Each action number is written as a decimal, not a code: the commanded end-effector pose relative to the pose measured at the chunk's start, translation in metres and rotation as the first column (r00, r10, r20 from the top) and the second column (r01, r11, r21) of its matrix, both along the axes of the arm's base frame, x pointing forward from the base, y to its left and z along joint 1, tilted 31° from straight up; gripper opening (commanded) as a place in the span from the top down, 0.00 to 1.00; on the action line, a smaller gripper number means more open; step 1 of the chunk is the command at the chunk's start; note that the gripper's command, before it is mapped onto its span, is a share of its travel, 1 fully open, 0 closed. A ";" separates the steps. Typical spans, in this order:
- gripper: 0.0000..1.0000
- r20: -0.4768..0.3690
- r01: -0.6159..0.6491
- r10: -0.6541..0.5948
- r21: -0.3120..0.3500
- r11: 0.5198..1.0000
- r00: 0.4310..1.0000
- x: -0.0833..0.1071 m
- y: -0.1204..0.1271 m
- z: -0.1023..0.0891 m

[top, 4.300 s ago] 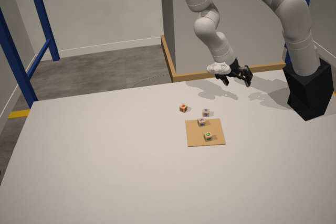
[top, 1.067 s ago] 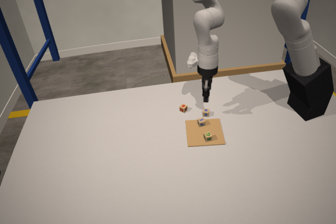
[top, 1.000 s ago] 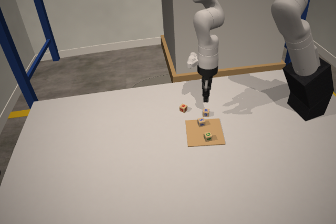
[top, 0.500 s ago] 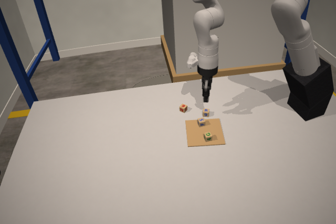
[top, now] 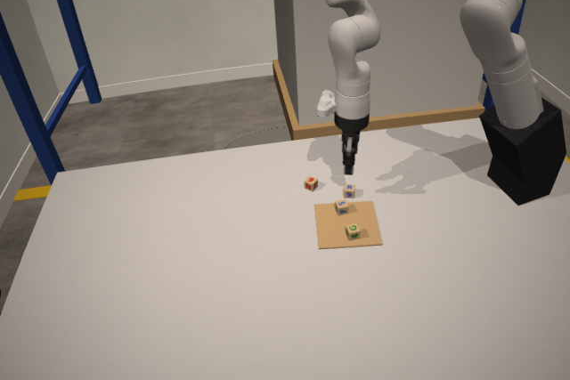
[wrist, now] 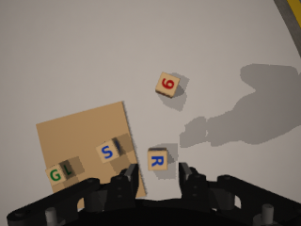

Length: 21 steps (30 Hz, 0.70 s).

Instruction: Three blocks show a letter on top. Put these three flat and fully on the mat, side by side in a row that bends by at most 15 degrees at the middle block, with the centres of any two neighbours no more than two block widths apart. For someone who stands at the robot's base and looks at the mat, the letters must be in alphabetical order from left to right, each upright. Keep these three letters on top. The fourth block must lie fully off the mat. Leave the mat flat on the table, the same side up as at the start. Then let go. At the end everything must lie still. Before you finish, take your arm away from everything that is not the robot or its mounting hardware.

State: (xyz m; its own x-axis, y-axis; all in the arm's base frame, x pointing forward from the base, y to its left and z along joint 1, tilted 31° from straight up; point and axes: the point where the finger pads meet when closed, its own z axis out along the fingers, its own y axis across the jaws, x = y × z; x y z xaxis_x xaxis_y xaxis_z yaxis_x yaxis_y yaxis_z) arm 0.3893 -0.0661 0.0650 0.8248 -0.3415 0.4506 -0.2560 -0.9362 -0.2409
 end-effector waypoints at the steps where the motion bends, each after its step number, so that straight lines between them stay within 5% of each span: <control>1: 0.59 -0.003 -0.002 0.002 0.004 1.000 1.000 0.001 0.002 -0.003; 21: 0.59 -0.003 -0.002 0.002 0.004 1.000 1.000 0.014 0.005 -0.027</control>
State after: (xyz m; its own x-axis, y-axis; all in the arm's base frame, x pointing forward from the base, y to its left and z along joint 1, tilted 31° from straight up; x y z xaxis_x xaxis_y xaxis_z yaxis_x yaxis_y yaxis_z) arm 0.4031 -0.0659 0.0430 0.8219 -0.3415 0.4559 -0.2576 -0.9367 -0.2371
